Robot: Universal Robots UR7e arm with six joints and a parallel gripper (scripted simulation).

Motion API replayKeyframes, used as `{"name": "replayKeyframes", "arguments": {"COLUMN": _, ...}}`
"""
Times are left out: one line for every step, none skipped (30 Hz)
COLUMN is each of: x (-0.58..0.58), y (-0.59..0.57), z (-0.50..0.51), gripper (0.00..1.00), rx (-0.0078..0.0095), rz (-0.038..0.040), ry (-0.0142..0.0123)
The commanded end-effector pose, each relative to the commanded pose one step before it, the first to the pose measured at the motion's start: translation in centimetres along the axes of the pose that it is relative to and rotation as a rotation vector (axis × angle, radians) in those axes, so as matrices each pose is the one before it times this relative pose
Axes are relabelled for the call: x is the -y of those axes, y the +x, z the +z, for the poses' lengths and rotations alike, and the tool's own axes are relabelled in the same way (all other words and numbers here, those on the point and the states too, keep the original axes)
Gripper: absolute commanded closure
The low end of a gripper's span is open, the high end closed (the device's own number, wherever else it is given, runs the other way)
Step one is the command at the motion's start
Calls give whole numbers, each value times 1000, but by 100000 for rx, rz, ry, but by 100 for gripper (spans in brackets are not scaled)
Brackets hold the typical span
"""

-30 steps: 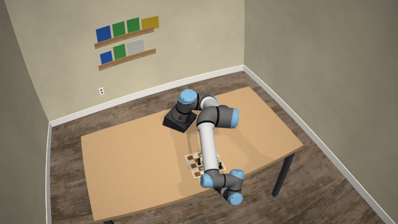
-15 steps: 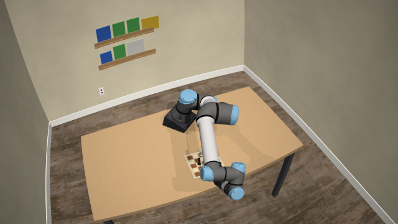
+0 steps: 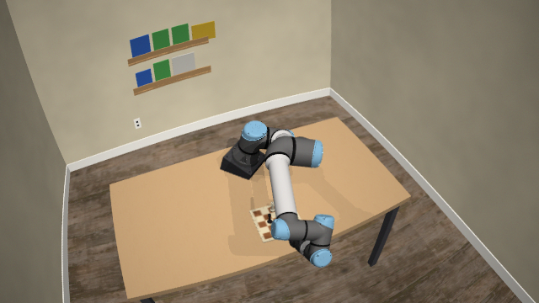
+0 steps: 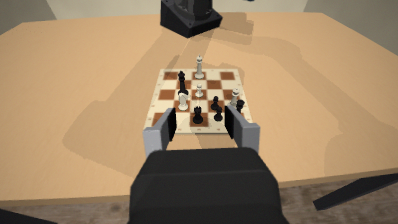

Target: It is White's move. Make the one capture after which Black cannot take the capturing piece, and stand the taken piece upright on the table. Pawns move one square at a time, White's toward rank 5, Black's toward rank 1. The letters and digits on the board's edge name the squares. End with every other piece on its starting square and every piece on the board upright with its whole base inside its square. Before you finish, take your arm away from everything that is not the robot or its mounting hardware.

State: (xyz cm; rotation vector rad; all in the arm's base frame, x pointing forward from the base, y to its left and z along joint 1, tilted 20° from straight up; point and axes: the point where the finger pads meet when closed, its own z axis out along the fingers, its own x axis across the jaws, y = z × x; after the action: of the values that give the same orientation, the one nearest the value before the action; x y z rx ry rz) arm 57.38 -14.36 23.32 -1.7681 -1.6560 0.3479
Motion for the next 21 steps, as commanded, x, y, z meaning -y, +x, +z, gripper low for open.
{"name": "replayKeyframes", "arguments": {"x": 23, "y": 12, "z": -35, "gripper": 0, "rx": 53, "rz": -12, "ry": -305}}
{"name": "replayKeyframes", "arguments": {"x": 8, "y": 8, "z": -4, "gripper": 0, "rx": 2, "rz": -20, "ry": -129}}
{"name": "replayKeyframes", "arguments": {"x": 11, "y": 10, "z": -6, "gripper": 0, "rx": 3, "rz": -27, "ry": -175}}
{"name": "replayKeyframes", "arguments": {"x": 15, "y": 14, "z": -8, "gripper": 0, "rx": 4, "rz": -36, "ry": -227}}
{"name": "replayKeyframes", "arguments": {"x": 18, "y": 17, "z": -9, "gripper": 0, "rx": 6, "rz": -45, "ry": -284}}
{"name": "replayKeyframes", "arguments": {"x": 22, "y": 21, "z": -11, "gripper": 0, "rx": 7, "rz": -55, "ry": -346}}
{"name": "replayKeyframes", "arguments": {"x": 27, "y": 25, "z": -13, "gripper": 0, "rx": 9, "rz": -65, "ry": -411}}
{"name": "replayKeyframes", "arguments": {"x": 31, "y": 29, "z": -15, "gripper": 0, "rx": 11, "rz": -77, "ry": -480}}
{"name": "replayKeyframes", "arguments": {"x": 36, "y": 34, "z": -17, "gripper": 0, "rx": 14, "rz": -89, "ry": -552}}
{"name": "replayKeyframes", "arguments": {"x": 41, "y": 39, "z": -18, "gripper": 0, "rx": 17, "rz": -102, "ry": -626}}
{"name": "replayKeyframes", "arguments": {"x": 47, "y": 44, "z": -20, "gripper": 0, "rx": 20, "rz": -115, "ry": -702}}
{"name": "replayKeyframes", "arguments": {"x": 52, "y": 49, "z": -21, "gripper": 0, "rx": 24, "rz": -129, "ry": -780}}
{"name": "replayKeyframes", "arguments": {"x": 58, "y": 54, "z": -22, "gripper": 0, "rx": 28, "rz": -144, "ry": -858}}
{"name": "replayKeyframes", "arguments": {"x": 64, "y": 60, "z": -23, "gripper": 0, "rx": 33, "rz": -159, "ry": -937}}
{"name": "replayKeyframes", "arguments": {"x": 70, "y": 65, "z": -24, "gripper": 0, "rx": 39, "rz": -175, "ry": -1016}}
{"name": "replayKeyframes", "arguments": {"x": 0, "y": 0, "z": 0, "gripper": 0, "rx": 0, "rz": 0, "ry": 0}}
{"name": "replayKeyframes", "arguments": {"x": 0, "y": 0, "z": 0, "gripper": 0, "rx": 0, "rz": 0, "ry": 0}}
{"name": "replayKeyframes", "arguments": {"x": 77, "y": 71, "z": -24, "gripper": 0, "rx": 45, "rz": -191, "ry": -1095}}
{"name": "replayKeyframes", "arguments": {"x": 84, "y": 77, "z": -23, "gripper": 0, "rx": 52, "rz": -208, "ry": -1173}}
{"name": "replayKeyframes", "arguments": {"x": 90, "y": 83, "z": -23, "gripper": 0, "rx": 60, "rz": -225, "ry": -1251}}
{"name": "replayKeyframes", "arguments": {"x": 97, "y": 90, "z": -22, "gripper": 0, "rx": 68, "rz": -243, "ry": -1326}}
